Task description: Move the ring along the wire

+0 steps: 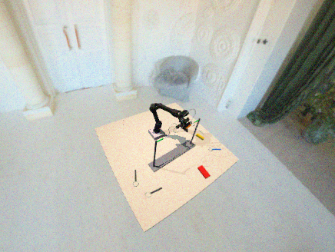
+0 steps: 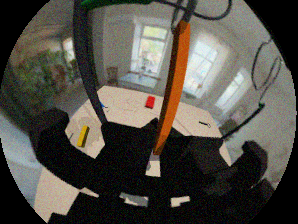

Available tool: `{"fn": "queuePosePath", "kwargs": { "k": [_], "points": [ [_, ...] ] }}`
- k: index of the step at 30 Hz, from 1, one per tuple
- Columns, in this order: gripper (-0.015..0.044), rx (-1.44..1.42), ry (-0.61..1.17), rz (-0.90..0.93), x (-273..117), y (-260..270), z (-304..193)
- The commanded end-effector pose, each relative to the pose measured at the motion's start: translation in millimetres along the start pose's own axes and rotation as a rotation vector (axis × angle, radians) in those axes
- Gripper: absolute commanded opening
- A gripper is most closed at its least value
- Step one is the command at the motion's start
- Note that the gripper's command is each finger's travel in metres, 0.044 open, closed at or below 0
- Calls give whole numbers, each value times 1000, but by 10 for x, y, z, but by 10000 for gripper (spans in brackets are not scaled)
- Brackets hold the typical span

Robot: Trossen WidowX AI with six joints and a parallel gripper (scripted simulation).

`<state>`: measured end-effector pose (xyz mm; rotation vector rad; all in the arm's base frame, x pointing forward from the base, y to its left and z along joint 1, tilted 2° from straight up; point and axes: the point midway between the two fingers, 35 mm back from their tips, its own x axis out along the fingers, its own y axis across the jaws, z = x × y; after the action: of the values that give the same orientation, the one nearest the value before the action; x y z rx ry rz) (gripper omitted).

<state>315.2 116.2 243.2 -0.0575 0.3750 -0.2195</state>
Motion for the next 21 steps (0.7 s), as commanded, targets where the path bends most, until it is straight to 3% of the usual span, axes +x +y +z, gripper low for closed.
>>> {"fn": "queuePosePath", "kwargs": {
  "k": [1,21],
  "points": [
    [-150,29,3,13,-12,70,11],
    [-150,57,5,26,-48,301,23]
  ]
}}
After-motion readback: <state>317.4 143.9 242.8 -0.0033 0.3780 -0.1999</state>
